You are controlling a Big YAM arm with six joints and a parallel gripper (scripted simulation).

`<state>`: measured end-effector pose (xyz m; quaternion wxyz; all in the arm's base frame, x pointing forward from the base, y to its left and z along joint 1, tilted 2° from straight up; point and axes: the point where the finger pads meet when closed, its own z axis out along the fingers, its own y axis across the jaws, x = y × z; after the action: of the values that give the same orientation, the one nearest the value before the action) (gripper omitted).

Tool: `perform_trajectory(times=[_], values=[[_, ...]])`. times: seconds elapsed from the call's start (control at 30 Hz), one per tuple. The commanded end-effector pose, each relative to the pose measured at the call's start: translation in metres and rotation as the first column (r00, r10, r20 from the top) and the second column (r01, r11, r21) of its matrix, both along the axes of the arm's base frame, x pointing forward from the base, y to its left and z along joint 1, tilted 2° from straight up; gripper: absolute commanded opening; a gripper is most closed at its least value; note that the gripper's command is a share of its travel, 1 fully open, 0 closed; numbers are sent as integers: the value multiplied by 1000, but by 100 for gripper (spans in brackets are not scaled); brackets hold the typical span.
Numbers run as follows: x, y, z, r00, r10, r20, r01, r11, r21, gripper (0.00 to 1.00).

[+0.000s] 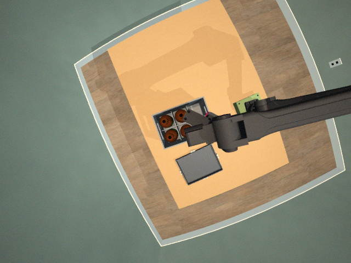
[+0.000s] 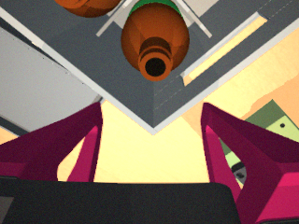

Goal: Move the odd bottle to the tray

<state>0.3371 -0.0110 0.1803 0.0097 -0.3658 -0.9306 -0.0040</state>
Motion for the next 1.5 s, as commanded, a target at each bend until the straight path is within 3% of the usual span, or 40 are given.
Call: perform_trajectory(times=[0.0, 0.53, 1.47], values=[[-5, -1, -3, 1000, -15, -10, 15, 1000, -2, 61], [-1, -1, -9, 1000, -15, -5, 15, 1000, -3, 61], [-1, 2, -41, 1000, -7, -11, 7, 1000, -3, 61]])
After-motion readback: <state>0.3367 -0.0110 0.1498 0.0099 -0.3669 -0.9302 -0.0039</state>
